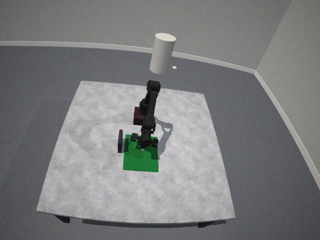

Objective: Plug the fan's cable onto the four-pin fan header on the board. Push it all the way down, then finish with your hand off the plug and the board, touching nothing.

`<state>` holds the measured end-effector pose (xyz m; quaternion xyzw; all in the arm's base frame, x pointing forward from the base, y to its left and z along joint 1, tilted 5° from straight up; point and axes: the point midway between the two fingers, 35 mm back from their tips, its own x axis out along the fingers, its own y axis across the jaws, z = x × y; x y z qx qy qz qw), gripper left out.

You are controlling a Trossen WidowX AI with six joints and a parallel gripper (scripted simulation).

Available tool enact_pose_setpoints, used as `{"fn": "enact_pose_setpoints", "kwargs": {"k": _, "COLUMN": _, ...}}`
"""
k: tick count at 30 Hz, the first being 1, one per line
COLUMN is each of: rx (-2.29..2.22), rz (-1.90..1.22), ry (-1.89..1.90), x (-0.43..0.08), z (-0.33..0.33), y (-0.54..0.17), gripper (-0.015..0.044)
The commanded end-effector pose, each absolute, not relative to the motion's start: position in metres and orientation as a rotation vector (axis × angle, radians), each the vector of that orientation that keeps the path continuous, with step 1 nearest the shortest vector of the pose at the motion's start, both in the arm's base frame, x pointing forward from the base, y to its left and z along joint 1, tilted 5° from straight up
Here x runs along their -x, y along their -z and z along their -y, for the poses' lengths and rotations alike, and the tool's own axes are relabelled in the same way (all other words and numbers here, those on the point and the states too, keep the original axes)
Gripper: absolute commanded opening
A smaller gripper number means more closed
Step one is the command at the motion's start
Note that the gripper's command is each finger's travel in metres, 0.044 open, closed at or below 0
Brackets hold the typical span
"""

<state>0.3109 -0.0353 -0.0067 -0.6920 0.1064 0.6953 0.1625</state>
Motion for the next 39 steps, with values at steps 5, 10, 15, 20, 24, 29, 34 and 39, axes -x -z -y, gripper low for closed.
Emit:
{"fn": "enact_pose_setpoints", "kwargs": {"k": 5, "rx": 1.972, "rz": -0.308, "ry": -1.982, "x": -0.311, "z": 0.035, "y": 0.013, "gripper": 0.0}}
{"fn": "enact_pose_setpoints", "kwargs": {"k": 10, "rx": 1.972, "rz": -0.308, "ry": -1.982, "x": -0.311, "z": 0.035, "y": 0.016, "gripper": 0.0}}
{"fn": "enact_pose_setpoints", "kwargs": {"k": 15, "rx": 1.972, "rz": -0.308, "ry": -1.982, "x": -0.311, "z": 0.034, "y": 0.019, "gripper": 0.0}}
{"fn": "enact_pose_setpoints", "kwargs": {"k": 20, "rx": 1.972, "rz": -0.308, "ry": -1.982, "x": -0.311, "z": 0.034, "y": 0.022, "gripper": 0.0}}
{"fn": "enact_pose_setpoints", "kwargs": {"k": 24, "rx": 1.977, "rz": -0.307, "ry": -1.985, "x": -0.311, "z": 0.035, "y": 0.019, "gripper": 0.0105}}
{"fn": "enact_pose_setpoints", "kwargs": {"k": 29, "rx": 1.977, "rz": -0.307, "ry": -1.985, "x": -0.311, "z": 0.035, "y": 0.019, "gripper": 0.0236}}
{"fn": "enact_pose_setpoints", "kwargs": {"k": 34, "rx": 1.976, "rz": -0.307, "ry": -1.984, "x": -0.312, "z": 0.036, "y": 0.007, "gripper": 0.026}}
{"fn": "enact_pose_setpoints", "kwargs": {"k": 39, "rx": 1.973, "rz": -0.308, "ry": -1.982, "x": -0.31, "z": 0.039, "y": -0.036, "gripper": 0.026}}
